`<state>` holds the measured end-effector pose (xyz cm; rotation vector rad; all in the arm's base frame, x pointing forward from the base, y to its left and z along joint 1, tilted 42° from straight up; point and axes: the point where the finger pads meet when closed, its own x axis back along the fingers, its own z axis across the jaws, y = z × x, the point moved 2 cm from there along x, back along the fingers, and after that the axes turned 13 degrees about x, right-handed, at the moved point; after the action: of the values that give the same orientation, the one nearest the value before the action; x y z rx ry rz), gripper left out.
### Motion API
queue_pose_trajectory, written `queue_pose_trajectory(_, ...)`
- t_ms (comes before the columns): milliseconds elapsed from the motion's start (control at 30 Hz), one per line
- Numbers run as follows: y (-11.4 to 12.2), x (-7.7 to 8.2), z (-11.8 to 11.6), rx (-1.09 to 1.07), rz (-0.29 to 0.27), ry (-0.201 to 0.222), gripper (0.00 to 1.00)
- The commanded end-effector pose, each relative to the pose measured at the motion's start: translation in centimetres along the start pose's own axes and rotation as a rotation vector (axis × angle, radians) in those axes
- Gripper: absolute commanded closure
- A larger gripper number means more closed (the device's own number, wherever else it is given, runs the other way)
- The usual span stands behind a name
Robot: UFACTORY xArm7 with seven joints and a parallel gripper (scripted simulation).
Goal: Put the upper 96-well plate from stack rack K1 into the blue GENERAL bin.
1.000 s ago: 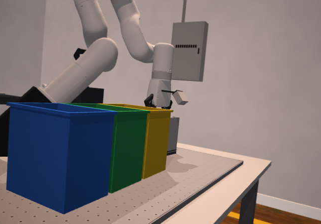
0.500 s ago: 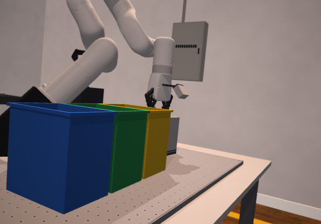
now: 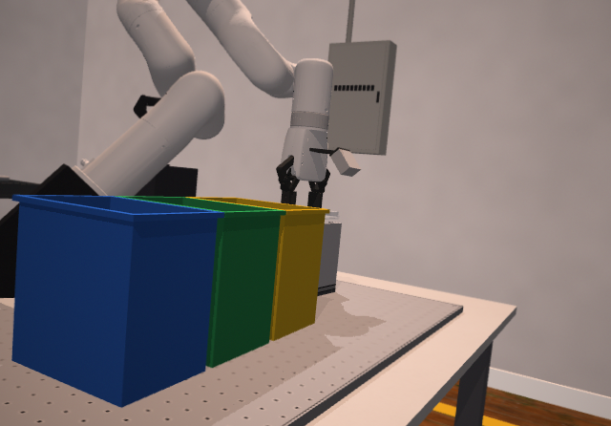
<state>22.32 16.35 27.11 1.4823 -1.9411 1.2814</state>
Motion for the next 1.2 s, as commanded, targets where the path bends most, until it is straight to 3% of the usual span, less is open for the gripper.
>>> queue_pose_trajectory(0,-0.1,0.9,-0.1,0.0,0.003,-0.002,1.0)
queue_pose_trajectory(1167,-0.1,6.1,0.0,0.001,0.004,-0.002,1.0)
